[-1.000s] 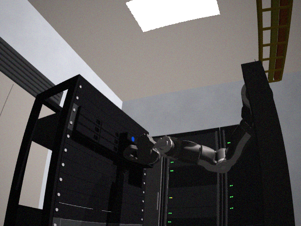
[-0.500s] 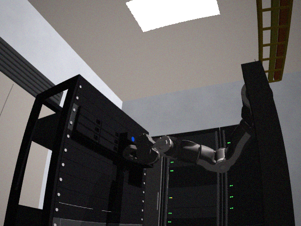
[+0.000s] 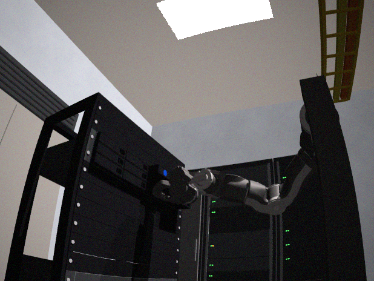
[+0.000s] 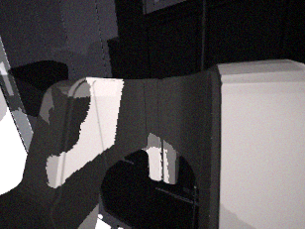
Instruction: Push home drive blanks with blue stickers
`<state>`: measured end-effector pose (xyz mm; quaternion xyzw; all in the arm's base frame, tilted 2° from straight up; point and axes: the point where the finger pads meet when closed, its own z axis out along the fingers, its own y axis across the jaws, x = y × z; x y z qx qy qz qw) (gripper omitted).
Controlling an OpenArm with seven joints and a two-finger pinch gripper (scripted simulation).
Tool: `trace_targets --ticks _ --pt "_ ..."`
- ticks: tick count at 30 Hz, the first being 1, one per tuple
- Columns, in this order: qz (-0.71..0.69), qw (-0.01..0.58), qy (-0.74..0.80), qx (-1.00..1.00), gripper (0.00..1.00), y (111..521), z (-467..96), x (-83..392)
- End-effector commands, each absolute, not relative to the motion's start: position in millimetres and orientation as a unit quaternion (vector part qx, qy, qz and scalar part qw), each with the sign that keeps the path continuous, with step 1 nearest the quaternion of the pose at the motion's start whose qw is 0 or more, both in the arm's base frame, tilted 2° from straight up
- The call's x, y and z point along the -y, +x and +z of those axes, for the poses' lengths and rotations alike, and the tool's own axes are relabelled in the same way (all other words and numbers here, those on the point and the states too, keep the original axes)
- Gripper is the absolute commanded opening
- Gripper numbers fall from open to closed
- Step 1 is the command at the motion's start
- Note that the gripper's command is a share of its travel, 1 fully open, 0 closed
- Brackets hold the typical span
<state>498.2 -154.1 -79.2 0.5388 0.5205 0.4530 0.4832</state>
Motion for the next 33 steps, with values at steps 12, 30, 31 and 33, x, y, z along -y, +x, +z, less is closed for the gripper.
trace_targets --ticks 12,30,31,33 --pt "0.483 0.500 0.507 -0.509 0.00 502.5 -53.1 144.2" --pt "0.485 0.501 0.505 -0.509 0.00 422.6 -46.5 141.1" --pt "0.485 0.501 0.505 -0.509 0.00 416.7 -46.1 140.9" --pt "0.485 0.501 0.505 -0.509 0.00 406.9 -45.5 140.7"
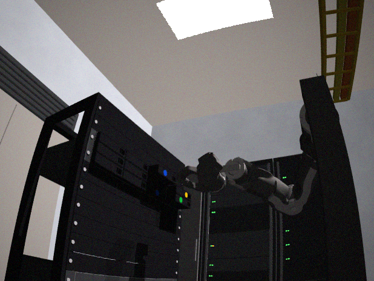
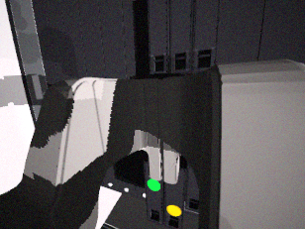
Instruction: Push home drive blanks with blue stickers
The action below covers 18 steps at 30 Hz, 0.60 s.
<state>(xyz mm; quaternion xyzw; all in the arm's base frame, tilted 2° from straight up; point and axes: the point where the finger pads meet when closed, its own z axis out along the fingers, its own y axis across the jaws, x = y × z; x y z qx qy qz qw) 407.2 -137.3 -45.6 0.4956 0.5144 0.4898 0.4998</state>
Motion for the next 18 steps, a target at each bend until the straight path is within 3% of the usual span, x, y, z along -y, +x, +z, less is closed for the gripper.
trace_targets --ticks 1,18 --pt "0.485 0.501 0.505 -0.509 0.00 403.1 -45.3 140.6" --pt "0.484 0.501 0.505 -0.509 0.00 391.9 -17.0 151.4"
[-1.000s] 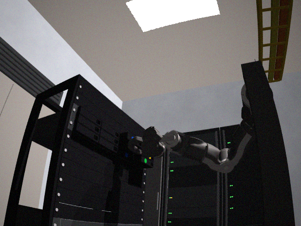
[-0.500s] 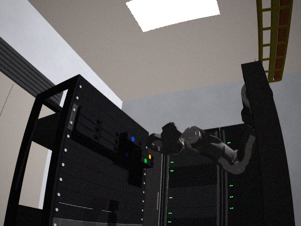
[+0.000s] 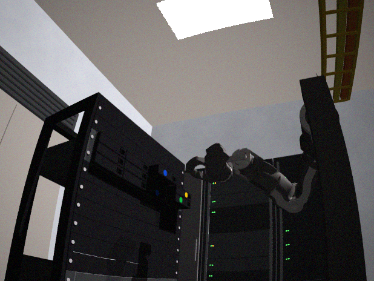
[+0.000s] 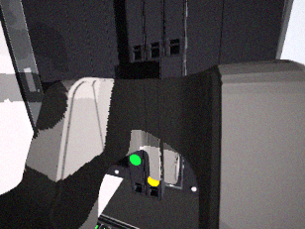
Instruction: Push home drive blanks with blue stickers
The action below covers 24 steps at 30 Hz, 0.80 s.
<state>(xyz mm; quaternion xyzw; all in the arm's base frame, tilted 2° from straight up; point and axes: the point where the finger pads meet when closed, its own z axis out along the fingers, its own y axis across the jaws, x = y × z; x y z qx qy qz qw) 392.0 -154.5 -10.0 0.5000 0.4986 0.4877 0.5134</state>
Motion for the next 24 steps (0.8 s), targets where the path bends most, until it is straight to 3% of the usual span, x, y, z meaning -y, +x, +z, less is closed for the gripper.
trace_targets --ticks 1,7,15,24 --pt "0.484 0.501 0.506 -0.509 0.00 392.2 -17.1 151.6" --pt "0.483 0.501 0.506 -0.509 0.00 404.7 -17.8 152.1" --pt "0.483 0.501 0.507 -0.509 0.00 454.6 -19.5 152.9" --pt "0.484 0.501 0.506 -0.509 0.00 457.2 -19.1 152.3"
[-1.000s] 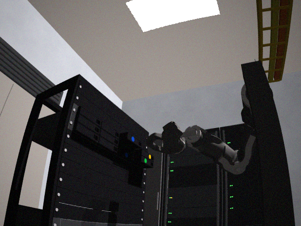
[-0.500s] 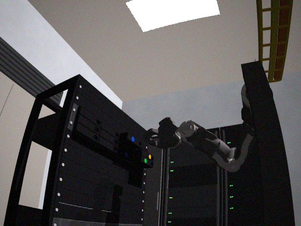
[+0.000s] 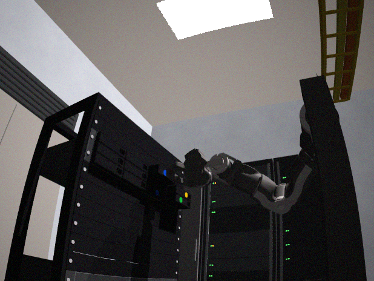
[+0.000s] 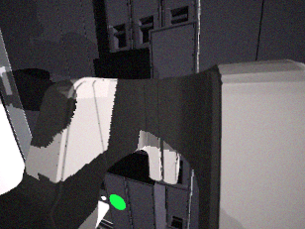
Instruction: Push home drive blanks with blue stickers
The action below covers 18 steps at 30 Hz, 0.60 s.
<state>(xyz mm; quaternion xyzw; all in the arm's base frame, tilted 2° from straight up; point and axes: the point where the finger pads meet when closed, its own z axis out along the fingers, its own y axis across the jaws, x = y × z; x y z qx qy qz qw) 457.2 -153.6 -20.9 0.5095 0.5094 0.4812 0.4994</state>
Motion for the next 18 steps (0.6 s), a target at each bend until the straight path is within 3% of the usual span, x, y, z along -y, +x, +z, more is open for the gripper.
trace_targets --ticks 1,18 --pt "0.484 0.501 0.506 -0.509 0.00 457.2 -19.1 152.3" --pt "0.484 0.501 0.506 -0.509 0.00 457.2 -16.6 150.0"
